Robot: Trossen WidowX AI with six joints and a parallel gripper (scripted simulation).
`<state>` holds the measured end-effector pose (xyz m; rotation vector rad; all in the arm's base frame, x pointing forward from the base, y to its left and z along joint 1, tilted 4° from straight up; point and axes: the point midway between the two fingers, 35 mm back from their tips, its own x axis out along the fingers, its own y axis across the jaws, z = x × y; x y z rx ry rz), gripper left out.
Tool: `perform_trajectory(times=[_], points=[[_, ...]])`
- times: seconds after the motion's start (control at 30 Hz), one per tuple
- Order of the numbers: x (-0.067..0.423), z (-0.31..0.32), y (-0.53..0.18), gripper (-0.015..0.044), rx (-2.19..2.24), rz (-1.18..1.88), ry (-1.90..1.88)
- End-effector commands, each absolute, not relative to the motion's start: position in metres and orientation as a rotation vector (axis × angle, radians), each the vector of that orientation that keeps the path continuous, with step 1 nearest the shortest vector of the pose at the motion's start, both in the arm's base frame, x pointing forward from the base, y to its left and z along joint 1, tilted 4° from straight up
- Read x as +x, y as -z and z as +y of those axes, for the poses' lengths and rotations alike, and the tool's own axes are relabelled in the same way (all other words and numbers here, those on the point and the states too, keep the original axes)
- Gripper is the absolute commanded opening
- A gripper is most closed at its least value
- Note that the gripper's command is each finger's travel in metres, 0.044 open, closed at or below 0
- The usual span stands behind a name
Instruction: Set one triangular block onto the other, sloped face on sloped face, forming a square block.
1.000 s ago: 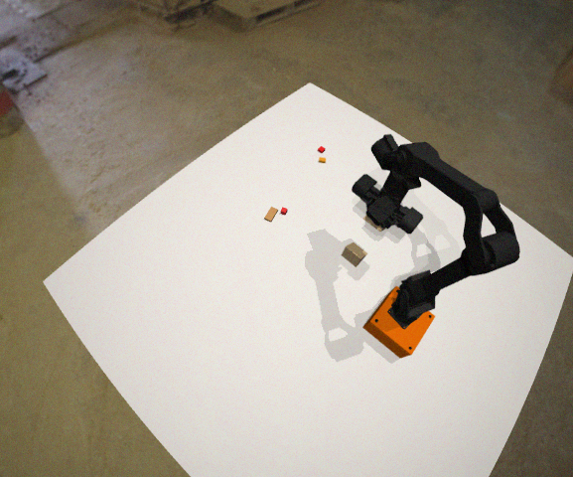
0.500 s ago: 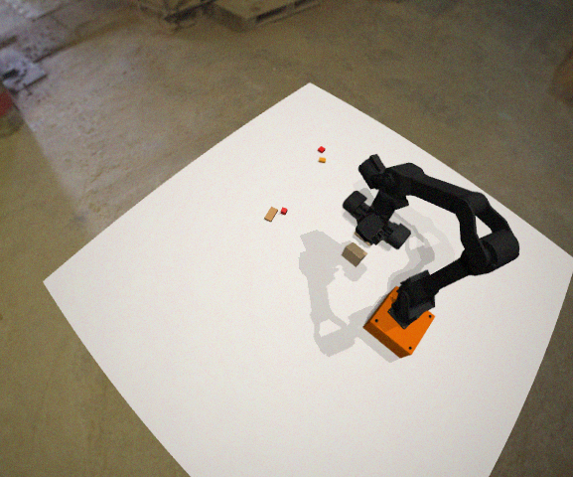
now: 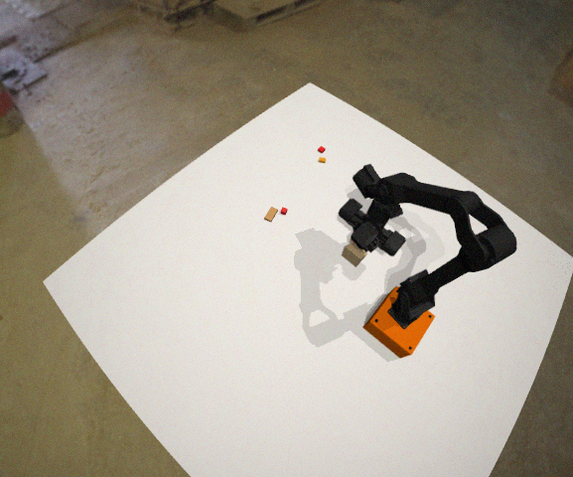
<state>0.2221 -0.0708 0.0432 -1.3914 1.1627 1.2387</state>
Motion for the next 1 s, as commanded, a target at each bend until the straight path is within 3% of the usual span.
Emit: perform_trajectory(times=[0.0,0.97], points=[[0.223,-0.072,-0.043,0.0,-1.393,1.169,-1.233],[0.222,-0.068,-0.029,0.0,-1.393,1.168,-1.232]])
